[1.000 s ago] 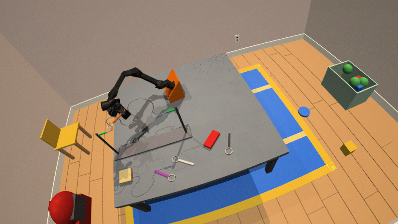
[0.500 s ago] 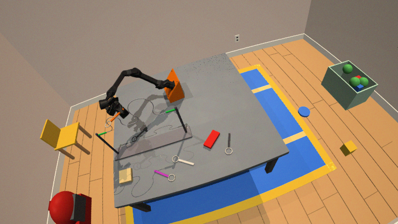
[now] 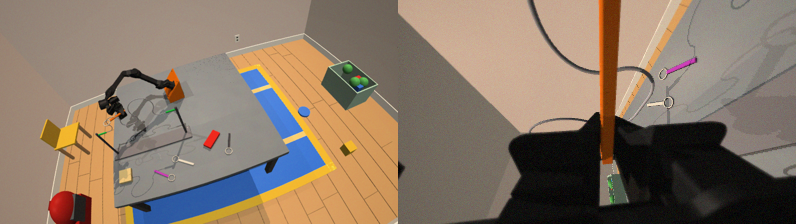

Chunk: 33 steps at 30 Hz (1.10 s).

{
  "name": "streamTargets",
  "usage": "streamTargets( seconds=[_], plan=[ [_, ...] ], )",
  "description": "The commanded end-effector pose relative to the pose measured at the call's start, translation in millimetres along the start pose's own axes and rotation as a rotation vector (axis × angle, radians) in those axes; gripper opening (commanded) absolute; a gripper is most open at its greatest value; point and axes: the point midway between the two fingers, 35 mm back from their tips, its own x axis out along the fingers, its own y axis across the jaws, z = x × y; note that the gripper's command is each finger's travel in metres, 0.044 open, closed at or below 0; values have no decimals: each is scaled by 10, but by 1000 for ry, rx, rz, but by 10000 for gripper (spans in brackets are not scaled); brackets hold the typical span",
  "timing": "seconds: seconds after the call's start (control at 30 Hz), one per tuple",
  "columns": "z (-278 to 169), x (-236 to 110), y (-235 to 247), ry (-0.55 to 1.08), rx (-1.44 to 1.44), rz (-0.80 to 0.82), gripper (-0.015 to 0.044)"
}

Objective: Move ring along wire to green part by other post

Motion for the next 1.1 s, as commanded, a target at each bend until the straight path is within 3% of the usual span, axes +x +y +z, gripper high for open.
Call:
streamTargets(
  seconds=[0.0, 1.07],
  plan=[
    [2, 13, -69, 5, -74, -46, -150],
    [144, -69, -433, 7, -670, -389, -150]
  ],
)
